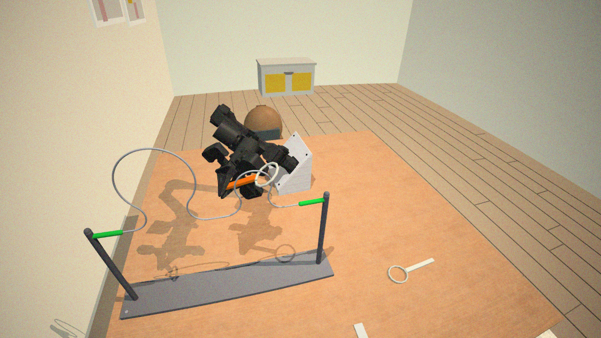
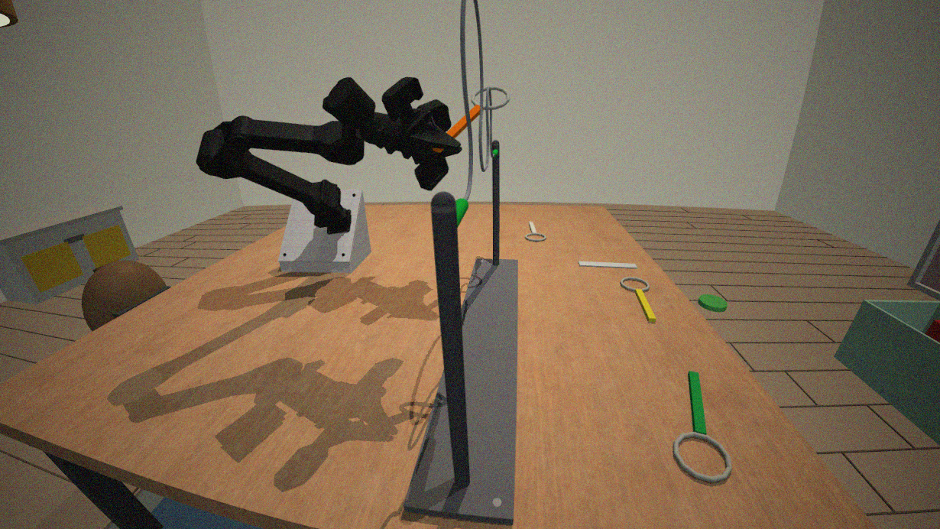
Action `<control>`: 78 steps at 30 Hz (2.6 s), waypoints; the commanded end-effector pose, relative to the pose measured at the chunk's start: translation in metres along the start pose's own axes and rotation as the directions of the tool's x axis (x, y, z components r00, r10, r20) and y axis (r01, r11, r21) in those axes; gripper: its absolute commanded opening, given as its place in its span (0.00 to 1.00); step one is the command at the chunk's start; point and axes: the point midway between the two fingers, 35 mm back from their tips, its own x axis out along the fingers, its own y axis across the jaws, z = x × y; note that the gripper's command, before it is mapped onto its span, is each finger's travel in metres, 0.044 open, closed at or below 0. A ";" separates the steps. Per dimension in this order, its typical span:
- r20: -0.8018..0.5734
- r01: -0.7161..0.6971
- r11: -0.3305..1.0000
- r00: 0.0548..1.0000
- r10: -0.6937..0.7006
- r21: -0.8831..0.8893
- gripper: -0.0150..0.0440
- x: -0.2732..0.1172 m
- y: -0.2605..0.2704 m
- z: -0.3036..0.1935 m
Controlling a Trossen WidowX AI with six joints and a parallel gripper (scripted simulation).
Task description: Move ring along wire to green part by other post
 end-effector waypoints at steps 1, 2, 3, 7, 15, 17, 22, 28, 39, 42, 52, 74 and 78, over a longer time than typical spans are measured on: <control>0.013 0.036 0.996 0.999 -0.035 -0.078 0.00 0.000 -0.003 0.000; 0.017 0.046 0.994 0.999 -0.045 -0.096 0.00 0.000 -0.005 0.001; 0.020 0.057 0.992 0.998 -0.056 -0.115 0.00 0.001 -0.007 0.001; 0.038 0.104 0.976 0.994 -0.098 -0.194 0.00 0.001 -0.014 0.002; 0.083 0.197 0.917 0.980 -0.179 -0.348 0.00 0.001 -0.028 0.005; 0.096 0.220 0.897 0.976 -0.198 -0.383 0.00 0.000 -0.031 0.007; 0.131 0.273 0.841 0.962 -0.240 -0.467 0.00 -0.001 -0.038 0.010; 0.173 0.330 0.767 0.944 -0.282 -0.550 0.00 -0.002 -0.046 0.015; 0.234 0.399 0.652 0.915 -0.328 -0.645 0.00 -0.004 -0.053 0.019; 0.239 0.404 0.642 0.913 -0.331 -0.652 0.00 -0.003 -0.052 0.017; 0.219 0.385 0.678 0.921 -0.321 -0.626 0.00 0.002 -0.043 0.006; 0.071 0.188 0.925 0.982 -0.175 -0.329 0.00 0.014 0.018 -0.031; 0.046 0.140 0.958 0.990 -0.133 -0.249 0.00 0.015 0.033 -0.035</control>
